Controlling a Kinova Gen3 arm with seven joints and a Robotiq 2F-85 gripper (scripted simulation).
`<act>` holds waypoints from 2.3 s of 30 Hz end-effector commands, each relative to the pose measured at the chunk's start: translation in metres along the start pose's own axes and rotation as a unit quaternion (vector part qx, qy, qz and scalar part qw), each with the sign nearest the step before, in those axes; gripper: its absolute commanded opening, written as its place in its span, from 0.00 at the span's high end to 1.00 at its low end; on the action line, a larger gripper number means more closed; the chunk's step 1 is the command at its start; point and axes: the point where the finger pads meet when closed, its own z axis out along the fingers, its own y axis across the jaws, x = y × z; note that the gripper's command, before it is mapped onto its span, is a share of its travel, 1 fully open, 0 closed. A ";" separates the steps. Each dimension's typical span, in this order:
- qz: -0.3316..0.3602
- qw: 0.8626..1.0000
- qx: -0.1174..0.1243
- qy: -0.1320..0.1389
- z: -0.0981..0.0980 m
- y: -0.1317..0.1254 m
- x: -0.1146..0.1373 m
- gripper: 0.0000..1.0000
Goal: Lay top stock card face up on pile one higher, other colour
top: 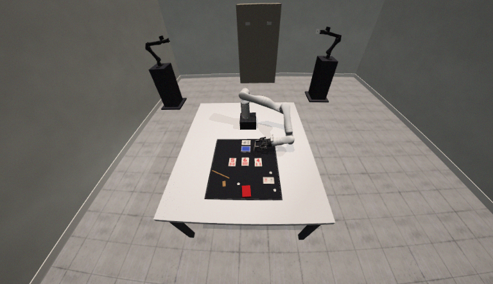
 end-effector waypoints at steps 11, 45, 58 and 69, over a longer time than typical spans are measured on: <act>0.000 1.000 0.000 0.000 0.001 0.000 -0.001 0.29; 0.000 1.000 0.000 0.000 -0.002 0.000 -0.002 0.29; 0.000 1.000 0.000 0.000 -0.010 -0.001 -0.006 0.29; 0.000 1.000 0.000 0.000 -0.017 -0.001 -0.011 0.29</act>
